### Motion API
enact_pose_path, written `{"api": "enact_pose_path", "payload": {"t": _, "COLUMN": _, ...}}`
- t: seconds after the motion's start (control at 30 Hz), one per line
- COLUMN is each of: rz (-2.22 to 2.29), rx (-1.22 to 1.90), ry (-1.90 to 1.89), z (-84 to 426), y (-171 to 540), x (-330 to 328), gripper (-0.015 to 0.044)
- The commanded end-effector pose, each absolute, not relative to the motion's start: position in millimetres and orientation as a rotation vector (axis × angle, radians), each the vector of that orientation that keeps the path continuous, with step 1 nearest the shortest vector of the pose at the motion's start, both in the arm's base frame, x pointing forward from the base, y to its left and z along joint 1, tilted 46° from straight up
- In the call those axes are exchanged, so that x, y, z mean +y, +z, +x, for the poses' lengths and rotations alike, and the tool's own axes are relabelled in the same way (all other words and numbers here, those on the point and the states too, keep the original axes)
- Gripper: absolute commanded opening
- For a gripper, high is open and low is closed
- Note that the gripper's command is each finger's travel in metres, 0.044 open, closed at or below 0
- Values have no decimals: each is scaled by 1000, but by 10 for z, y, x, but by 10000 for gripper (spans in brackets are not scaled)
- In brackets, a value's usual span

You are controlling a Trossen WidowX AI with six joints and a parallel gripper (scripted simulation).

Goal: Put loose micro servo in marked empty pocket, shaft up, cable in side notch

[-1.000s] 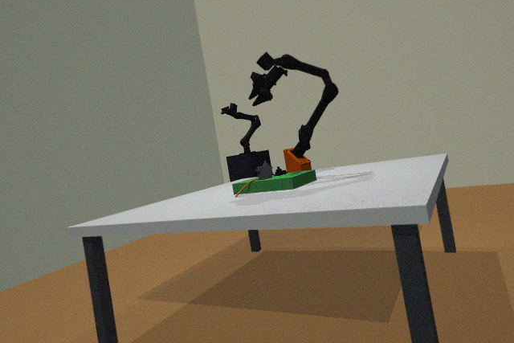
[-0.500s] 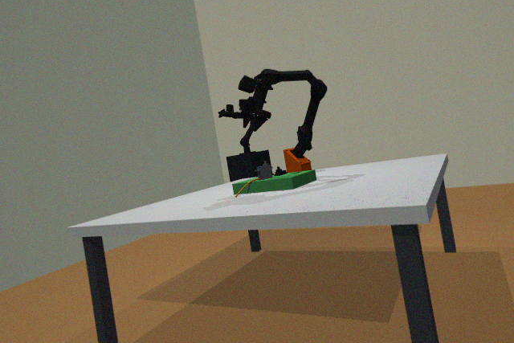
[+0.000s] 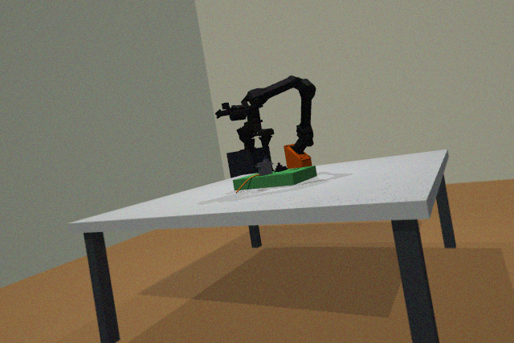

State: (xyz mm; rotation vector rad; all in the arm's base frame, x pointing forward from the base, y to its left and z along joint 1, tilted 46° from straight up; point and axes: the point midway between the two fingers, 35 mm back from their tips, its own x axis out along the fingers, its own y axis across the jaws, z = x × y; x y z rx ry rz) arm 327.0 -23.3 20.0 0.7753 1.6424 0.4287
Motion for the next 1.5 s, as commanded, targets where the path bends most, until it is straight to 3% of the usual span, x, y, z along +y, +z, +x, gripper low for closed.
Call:
{"api": "enact_pose_path", "payload": {"t": 0.0, "rz": 797, "rx": 1647, "ry": 457, "z": 3269, "y": 182, "x": -157, "gripper": 440}}
{"api": "enact_pose_path", "payload": {"t": 0.87, "rz": 798, "rx": 1647, "ry": 458, "z": 3226, "y": -131, "x": 176, "gripper": 440}}
{"api": "enact_pose_path", "payload": {"t": 1.27, "rz": 798, "rx": 1647, "ry": 458, "z": 3226, "y": -131, "x": 176, "gripper": 125}}
{"api": "enact_pose_path", "payload": {"t": 1.47, "rz": 798, "rx": 1647, "ry": 458, "z": 3227, "y": -125, "x": 169, "gripper": 65}}
